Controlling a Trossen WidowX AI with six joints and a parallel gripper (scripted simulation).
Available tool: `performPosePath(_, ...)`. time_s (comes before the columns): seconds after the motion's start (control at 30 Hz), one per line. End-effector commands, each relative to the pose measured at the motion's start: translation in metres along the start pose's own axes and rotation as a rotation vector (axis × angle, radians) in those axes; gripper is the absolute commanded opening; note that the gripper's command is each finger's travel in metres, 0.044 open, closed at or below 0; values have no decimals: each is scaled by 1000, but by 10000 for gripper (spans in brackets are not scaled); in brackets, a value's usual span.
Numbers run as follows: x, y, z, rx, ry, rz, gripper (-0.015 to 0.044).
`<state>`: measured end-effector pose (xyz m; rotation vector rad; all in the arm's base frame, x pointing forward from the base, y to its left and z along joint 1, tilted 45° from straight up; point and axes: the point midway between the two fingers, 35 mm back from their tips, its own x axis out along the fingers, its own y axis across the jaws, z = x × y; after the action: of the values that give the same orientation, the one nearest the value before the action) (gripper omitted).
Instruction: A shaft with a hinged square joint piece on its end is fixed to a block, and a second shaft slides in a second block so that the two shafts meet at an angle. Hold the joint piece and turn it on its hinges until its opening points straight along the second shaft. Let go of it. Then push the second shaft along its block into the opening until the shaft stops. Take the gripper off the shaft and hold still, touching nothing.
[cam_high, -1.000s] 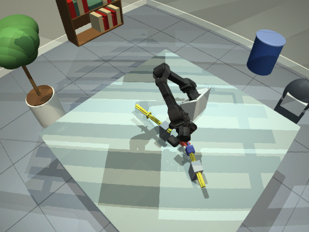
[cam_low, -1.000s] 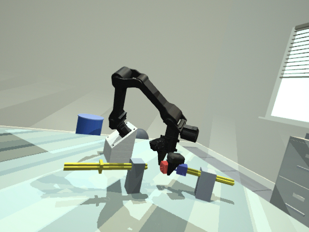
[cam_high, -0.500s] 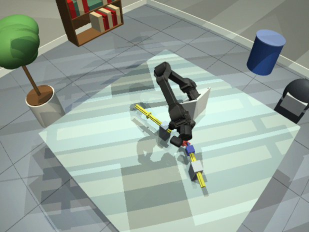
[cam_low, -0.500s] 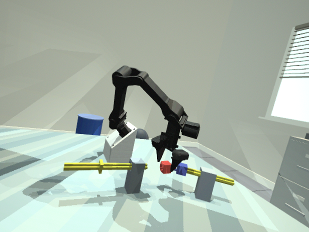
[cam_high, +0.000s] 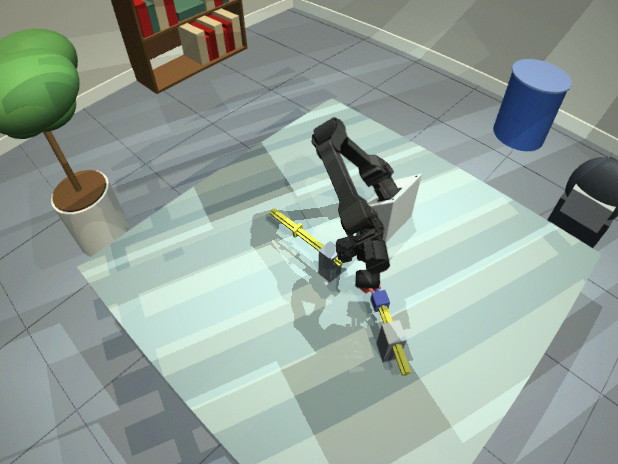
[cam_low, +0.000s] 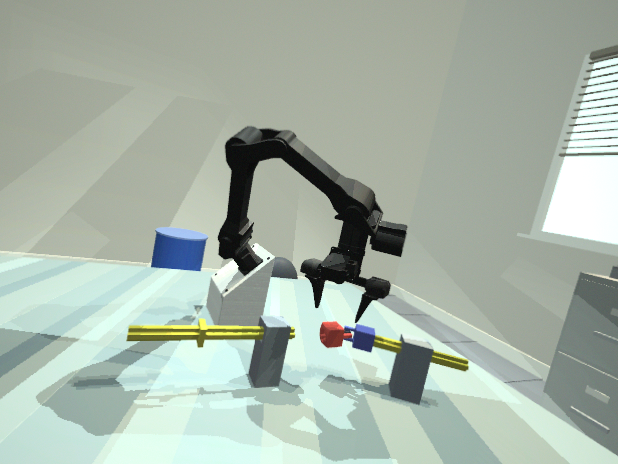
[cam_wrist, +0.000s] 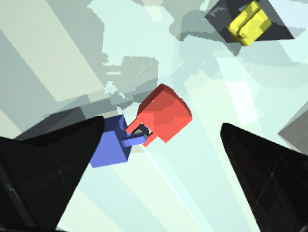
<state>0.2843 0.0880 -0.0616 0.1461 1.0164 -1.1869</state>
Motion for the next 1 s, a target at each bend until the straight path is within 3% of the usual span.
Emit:
performPosePath(0.0, -15, 1, 1, -142, 6, 9, 440)
performPosePath(0.7, -78, -9, 0, -863, 9, 4, 440)
performPosePath(0.97, -76, -13, 6, -886, 9, 4, 440)
